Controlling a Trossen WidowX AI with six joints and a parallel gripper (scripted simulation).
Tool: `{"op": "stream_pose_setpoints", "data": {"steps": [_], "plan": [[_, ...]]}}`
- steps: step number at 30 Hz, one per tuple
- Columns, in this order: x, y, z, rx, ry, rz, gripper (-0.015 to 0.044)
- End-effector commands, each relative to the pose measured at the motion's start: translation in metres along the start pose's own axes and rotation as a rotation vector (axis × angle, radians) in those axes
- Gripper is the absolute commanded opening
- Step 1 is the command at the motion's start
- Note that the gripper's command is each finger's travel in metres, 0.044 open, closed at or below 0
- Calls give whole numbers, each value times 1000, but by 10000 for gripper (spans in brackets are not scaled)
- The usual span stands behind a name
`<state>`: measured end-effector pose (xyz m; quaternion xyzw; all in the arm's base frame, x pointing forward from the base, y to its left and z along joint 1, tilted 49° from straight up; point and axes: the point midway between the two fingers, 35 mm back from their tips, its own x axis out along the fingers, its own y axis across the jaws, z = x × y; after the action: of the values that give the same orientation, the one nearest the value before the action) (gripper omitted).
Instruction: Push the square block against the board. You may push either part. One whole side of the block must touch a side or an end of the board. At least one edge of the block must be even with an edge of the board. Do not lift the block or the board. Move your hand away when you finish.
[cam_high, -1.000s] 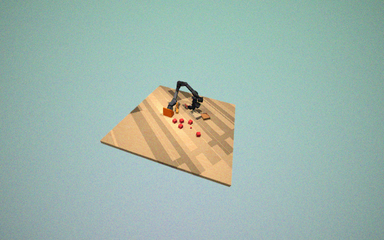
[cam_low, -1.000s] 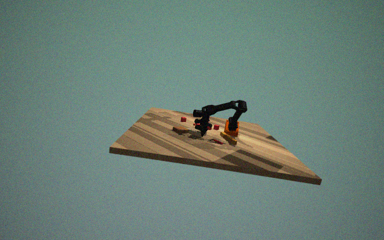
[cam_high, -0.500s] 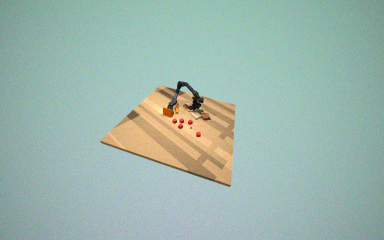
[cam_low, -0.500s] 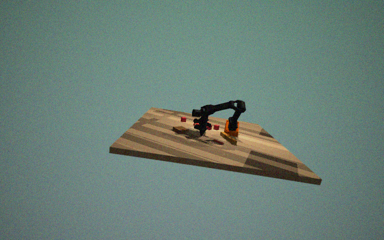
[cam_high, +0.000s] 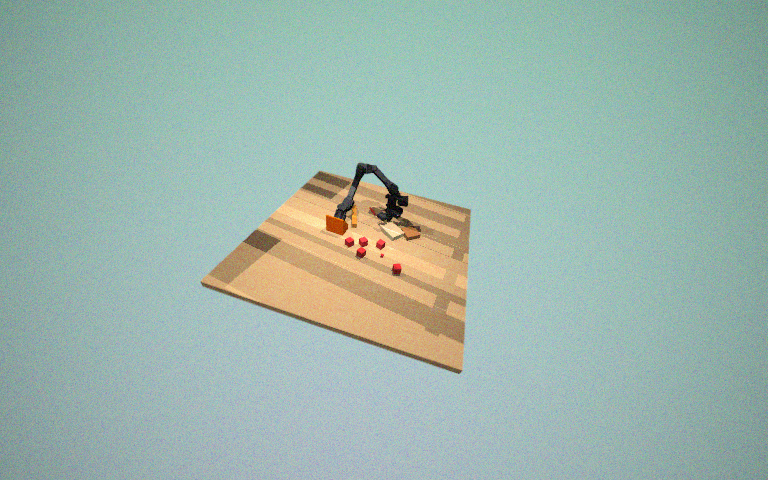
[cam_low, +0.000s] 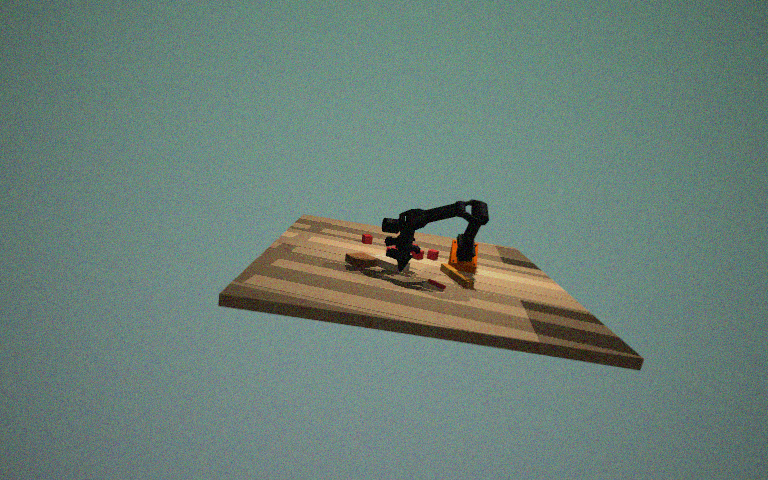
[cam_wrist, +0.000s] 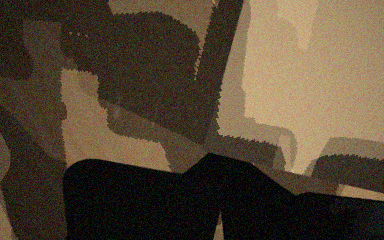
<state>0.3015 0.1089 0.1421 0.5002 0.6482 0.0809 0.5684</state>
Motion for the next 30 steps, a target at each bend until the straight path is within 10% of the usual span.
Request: {"op": "stream_pose_setpoints", "data": {"steps": [1, 30], "plan": [[2, -1, 4, -1, 4, -3, 0], [2, -1, 23, -1, 4, -4, 0]]}}
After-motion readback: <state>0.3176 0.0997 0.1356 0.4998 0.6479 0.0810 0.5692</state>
